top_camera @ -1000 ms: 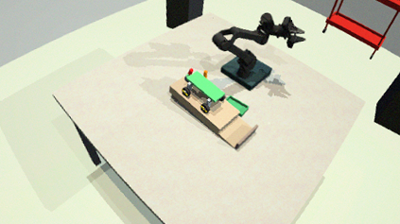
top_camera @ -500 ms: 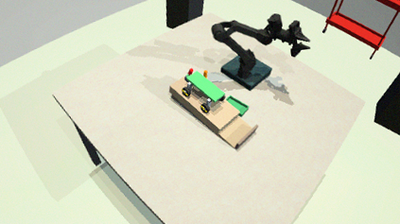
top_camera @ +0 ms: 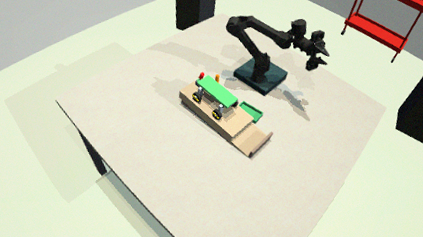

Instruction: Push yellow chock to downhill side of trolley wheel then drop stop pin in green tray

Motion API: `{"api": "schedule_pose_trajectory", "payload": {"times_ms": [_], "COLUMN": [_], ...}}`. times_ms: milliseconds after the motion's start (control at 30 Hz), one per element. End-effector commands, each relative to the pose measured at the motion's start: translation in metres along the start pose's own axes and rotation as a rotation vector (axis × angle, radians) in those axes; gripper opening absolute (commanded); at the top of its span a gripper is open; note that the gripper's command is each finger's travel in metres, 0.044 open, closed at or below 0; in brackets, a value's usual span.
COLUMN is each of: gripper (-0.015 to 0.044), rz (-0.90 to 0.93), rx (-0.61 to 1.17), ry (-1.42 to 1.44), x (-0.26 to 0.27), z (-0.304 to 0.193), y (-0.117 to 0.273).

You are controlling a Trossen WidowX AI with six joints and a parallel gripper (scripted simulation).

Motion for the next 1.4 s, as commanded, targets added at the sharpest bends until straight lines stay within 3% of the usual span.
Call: {"api": "schedule_pose_trajectory", "payload": {"times_ms": [0,733,1367], "gripper": [0.019,0.019,0.019], "rz": [0.044,0.336,0.665], "rx": [0.063,0.369,0.593], "ry": [0.079,0.346,0.406], "x": [0.008,0.05,0.085], "z": [-0.017,-0.133,-0.251], "y": [-0.016,-0.062,-0.04]}}
Point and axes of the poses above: the point midway between the two fingers, 35 mm back from their tips, its own y axis back along the fingers, its own x axis across the jaws, z = x × y, the point moved 2 cm from there along y, back along the fingers, and after that the axes turned 11 degrees about y, right-handed, at the moved point
